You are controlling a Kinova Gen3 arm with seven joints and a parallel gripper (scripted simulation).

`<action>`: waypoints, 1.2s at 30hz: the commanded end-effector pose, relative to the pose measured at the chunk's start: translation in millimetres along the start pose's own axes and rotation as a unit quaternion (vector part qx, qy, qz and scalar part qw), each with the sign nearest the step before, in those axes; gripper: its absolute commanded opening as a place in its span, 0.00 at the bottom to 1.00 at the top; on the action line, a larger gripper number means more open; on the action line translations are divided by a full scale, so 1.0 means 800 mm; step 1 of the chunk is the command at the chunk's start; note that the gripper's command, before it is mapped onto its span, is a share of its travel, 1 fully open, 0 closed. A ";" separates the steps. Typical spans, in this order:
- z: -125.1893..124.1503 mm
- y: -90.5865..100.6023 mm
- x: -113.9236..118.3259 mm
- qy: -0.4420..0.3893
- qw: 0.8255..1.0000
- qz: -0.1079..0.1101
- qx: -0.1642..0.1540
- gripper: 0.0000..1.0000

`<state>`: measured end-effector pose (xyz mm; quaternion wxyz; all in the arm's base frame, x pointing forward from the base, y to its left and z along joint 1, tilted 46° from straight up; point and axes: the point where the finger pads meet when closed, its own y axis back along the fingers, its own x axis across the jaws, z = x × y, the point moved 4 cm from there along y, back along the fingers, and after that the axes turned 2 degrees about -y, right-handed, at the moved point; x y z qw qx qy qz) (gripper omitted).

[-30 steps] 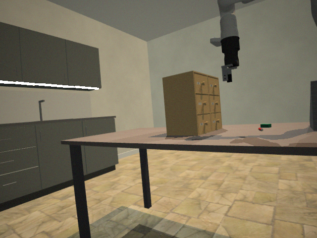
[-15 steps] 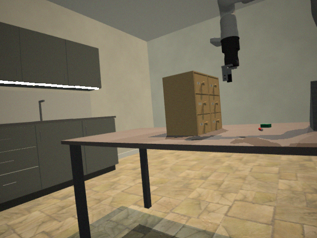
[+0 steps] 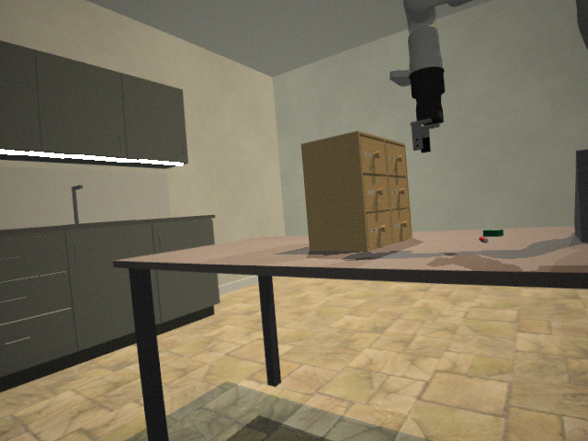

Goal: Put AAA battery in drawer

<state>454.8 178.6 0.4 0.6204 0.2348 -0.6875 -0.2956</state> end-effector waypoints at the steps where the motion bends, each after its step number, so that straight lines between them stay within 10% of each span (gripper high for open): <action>1: -0.001 0.003 0.002 -0.003 1.000 0.001 0.000 1.00; 27: -0.001 0.003 0.003 -0.003 1.000 0.001 0.000 1.00; 36: -0.002 0.024 0.050 -0.005 1.000 0.001 -0.002 1.00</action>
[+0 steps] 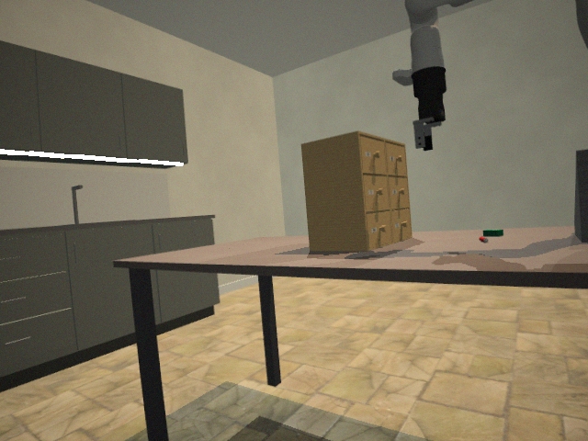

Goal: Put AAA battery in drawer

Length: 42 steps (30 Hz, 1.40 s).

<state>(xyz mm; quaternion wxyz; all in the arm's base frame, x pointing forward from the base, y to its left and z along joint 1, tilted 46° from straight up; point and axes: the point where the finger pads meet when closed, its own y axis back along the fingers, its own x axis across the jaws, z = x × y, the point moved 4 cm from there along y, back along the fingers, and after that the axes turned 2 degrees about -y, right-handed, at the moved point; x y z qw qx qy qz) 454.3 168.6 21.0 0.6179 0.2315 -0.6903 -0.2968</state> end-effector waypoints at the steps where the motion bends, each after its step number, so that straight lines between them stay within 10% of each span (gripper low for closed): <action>1: 0.000 0.020 0.033 0.000 1.000 -0.001 0.000 1.00; 16: -0.007 0.085 0.168 -0.002 1.000 -0.004 -0.001 1.00; 42: -0.007 0.087 0.174 -0.001 1.000 -0.001 0.002 1.00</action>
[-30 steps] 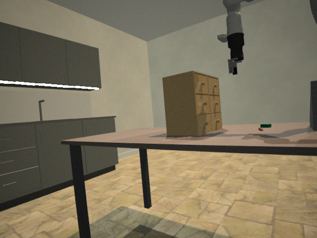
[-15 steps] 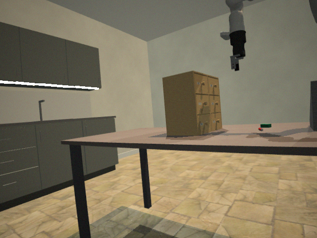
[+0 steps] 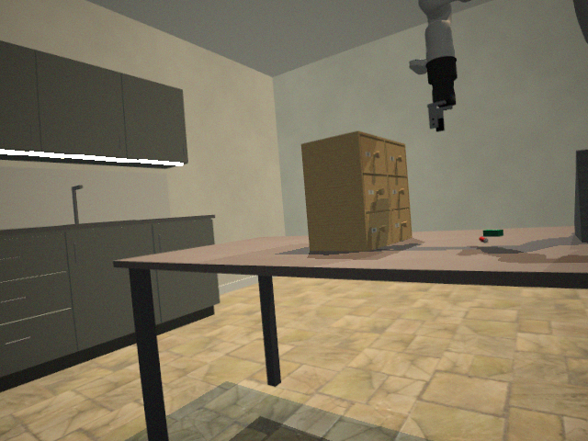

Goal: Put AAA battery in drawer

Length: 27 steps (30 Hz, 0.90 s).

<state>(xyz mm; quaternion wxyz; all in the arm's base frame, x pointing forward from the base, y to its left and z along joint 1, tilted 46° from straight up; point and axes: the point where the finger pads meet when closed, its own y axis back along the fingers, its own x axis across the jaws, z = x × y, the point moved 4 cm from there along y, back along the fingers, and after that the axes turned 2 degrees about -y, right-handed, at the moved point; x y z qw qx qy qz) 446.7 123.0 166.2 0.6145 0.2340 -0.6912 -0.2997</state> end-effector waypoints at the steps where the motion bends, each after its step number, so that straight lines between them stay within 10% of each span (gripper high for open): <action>1: 0.001 0.002 0.004 0.002 1.000 0.003 0.002 1.00; 27: 0.000 -0.003 0.004 0.003 1.000 0.002 0.027 1.00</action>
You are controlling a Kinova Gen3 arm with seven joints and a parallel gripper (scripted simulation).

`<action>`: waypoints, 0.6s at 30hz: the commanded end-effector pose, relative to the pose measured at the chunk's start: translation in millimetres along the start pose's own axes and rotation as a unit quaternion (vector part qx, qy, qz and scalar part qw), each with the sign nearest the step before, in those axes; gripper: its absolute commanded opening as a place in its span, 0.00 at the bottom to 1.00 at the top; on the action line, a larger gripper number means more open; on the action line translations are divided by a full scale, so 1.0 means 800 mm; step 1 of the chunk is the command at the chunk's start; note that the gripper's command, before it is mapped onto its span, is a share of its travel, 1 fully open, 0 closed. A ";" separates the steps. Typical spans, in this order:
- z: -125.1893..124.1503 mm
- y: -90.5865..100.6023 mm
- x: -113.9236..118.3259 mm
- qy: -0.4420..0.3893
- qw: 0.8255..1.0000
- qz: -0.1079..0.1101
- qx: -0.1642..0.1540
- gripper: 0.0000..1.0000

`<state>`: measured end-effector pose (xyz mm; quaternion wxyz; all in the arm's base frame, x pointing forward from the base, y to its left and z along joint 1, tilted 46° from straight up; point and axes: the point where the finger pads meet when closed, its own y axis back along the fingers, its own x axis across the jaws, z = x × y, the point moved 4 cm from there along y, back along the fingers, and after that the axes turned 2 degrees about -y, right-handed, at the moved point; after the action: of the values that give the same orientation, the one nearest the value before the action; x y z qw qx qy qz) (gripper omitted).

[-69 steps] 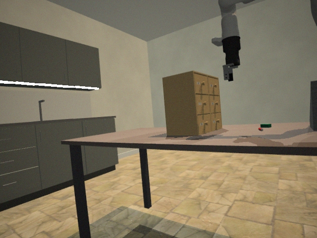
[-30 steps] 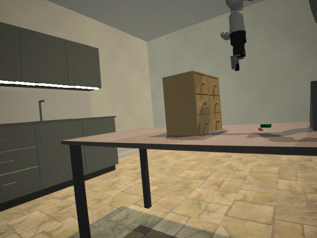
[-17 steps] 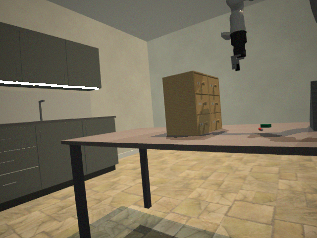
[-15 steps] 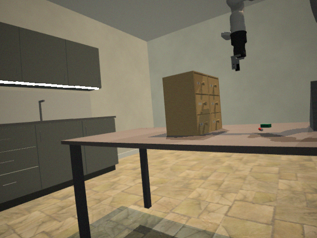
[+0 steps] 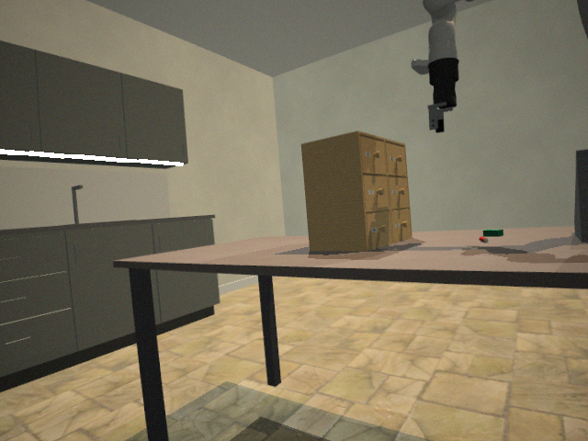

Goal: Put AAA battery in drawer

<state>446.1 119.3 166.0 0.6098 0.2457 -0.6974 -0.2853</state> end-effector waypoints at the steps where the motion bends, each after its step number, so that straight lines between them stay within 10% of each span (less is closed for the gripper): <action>1: 0.000 0.000 0.001 0.003 1.000 0.001 0.009 1.00; 18: -0.001 -0.008 0.001 0.003 0.999 0.000 0.045 1.00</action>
<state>448.3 112.1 165.7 0.6000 0.2654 -0.7092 -0.2580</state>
